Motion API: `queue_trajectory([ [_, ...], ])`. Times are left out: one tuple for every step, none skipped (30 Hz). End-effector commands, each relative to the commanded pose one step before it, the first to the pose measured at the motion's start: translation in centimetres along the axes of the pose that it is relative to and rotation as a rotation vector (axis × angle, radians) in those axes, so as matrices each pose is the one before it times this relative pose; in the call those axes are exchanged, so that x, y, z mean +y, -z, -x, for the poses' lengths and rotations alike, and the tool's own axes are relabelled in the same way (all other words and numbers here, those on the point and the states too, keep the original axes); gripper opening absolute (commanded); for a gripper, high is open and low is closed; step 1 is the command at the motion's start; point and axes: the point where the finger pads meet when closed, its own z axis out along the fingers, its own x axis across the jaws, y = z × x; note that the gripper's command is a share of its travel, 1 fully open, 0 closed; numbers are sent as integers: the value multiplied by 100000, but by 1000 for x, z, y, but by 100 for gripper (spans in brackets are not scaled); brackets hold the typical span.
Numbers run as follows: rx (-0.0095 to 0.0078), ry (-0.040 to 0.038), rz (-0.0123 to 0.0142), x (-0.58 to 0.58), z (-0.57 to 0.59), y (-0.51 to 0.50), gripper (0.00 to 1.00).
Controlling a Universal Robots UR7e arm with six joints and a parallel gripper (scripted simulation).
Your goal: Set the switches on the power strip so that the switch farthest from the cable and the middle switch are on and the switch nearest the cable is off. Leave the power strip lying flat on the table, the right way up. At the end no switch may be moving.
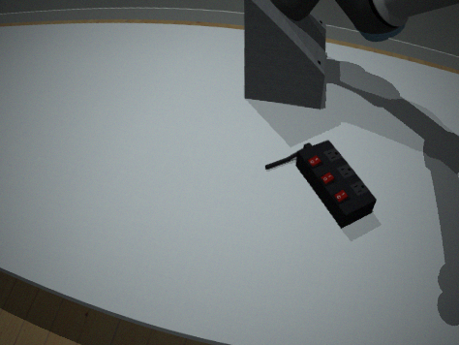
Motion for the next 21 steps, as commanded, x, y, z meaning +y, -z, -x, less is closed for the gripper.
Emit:
queue_trajectory([
  [-26, 99, 98, -3, 23, 65, 100],
  [-43, 11, 19, 30, 35, 13, 100],
  [-59, 15, 26, 40, 48, 18, 100],
  [-77, 19, 34, 53, 62, 23, 100],
  [-97, 24, 43, 66, 78, 29, 100],
  [-119, 29, 53, 80, 96, 35, 100],
  [-142, 34, 64, 96, 115, 42, 100],
  [-167, 40, 76, 112, 135, 48, 100],
  [-193, 46, 89, 129, 157, 55, 100],
  [-220, 52, 103, 147, 179, 62, 100],
  [-248, 58, 117, 165, 203, 69, 100],
  [0, 0, 0, 0, 0, 0, 100],
  [0, 0, 0, 0, 0, 0, 100],
  [-277, 63, 133, 184, 228, 76, 100],
  [-308, 69, 150, 202, 254, 82, 100],
  [-338, 75, 168, 221, 281, 88, 100],
  [-370, 80, 187, 240, 308, 94, 100],
  [-401, 85, 207, 259, 337, 99, 100],
  [-434, 90, 228, 277, 366, 103, 100],
  [-466, 94, 250, 296, 396, 106, 100],
  [-498, 97, 274, 313, 426, 109, 100],
])
